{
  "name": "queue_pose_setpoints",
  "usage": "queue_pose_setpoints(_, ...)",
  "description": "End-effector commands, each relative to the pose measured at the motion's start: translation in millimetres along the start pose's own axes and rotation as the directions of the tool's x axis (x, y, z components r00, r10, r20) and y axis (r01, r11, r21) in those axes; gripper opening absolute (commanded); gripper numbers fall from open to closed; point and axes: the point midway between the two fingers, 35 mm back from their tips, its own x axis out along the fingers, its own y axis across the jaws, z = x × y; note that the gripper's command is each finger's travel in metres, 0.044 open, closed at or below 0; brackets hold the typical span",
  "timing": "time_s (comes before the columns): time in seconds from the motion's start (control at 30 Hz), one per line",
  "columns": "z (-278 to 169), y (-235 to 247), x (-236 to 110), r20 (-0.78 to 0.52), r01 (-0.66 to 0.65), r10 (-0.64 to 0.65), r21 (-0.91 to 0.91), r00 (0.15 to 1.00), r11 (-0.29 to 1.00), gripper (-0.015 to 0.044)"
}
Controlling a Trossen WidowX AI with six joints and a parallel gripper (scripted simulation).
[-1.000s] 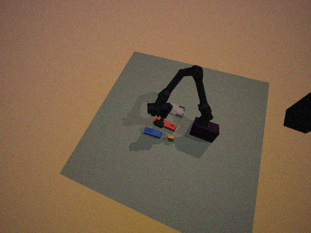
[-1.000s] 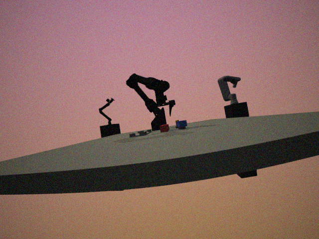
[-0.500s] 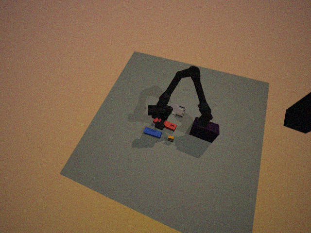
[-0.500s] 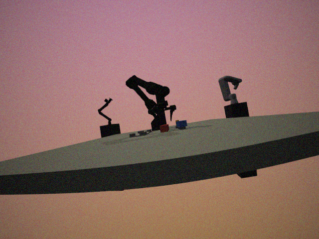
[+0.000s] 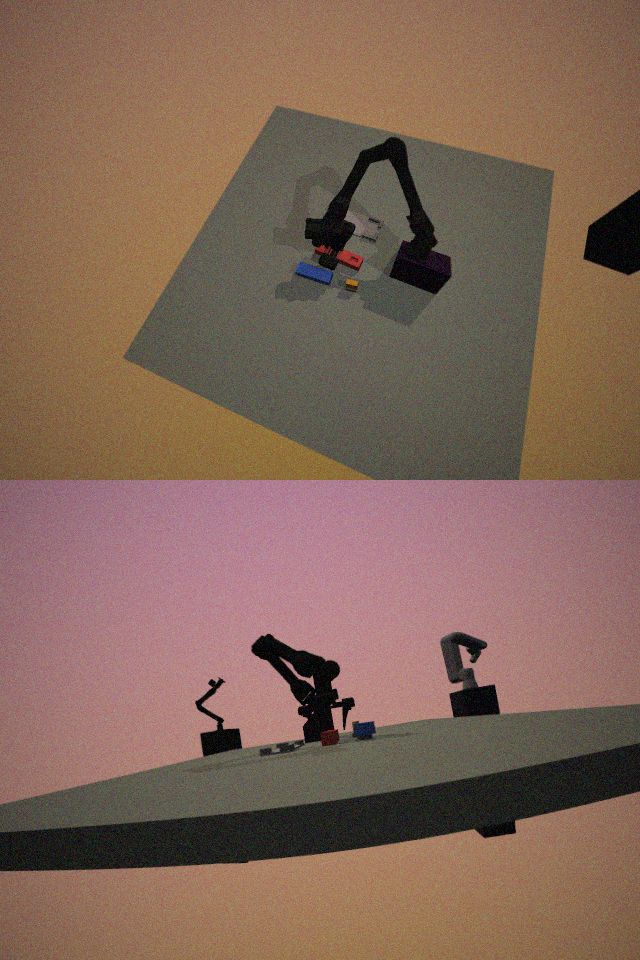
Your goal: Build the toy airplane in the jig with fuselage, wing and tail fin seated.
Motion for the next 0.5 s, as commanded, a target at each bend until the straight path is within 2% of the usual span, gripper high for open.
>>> queue_pose_setpoints(0.0,-3.5,-1.4,9.0,-0.008,0.006,-0.006,-0.006,1.0,1.0,0.044)
queue_pose_setpoints(0.43,-4.8,-2.4,26.9,-0.009,0.008,-0.008,-0.006,1.0,1.0,0.044)
queue_pose_setpoints(0.47,-4.8,-2.4,26.9,-0.009,0.008,-0.008,-0.006,1.0,1.0,0.0414)
